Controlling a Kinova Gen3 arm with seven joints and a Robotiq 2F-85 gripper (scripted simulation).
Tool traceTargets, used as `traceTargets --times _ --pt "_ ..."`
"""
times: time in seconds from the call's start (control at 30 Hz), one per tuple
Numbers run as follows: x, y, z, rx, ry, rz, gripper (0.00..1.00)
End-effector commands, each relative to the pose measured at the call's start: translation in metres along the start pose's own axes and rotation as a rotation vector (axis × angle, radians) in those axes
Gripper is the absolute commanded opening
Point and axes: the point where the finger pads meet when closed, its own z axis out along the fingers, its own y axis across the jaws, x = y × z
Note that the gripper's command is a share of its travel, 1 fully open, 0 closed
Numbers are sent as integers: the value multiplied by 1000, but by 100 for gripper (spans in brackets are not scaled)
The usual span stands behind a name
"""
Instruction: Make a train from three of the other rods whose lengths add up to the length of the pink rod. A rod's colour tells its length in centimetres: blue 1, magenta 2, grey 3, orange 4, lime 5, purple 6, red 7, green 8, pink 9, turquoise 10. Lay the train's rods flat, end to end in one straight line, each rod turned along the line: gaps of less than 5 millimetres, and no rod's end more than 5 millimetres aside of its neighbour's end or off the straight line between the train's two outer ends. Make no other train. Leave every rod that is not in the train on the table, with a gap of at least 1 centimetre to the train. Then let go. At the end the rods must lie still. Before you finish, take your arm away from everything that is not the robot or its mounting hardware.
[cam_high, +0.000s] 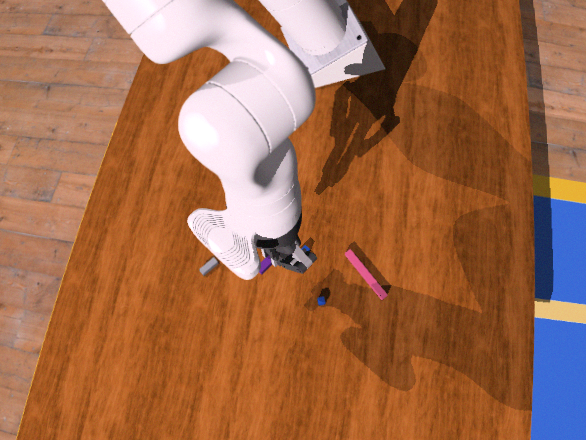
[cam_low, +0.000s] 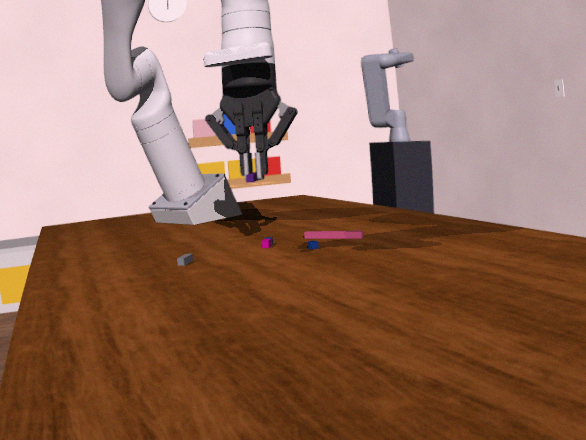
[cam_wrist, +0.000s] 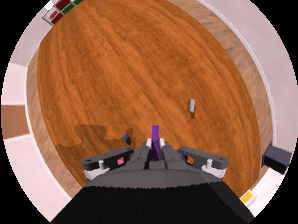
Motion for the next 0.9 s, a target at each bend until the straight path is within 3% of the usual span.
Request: traceTargets --times 0.0,0.3,0.87 --pt "0 0 -1 1 1 0 5" --pt "0 0 10 1 1 0 5" --pt "1 -1 70 1 1 0 5"
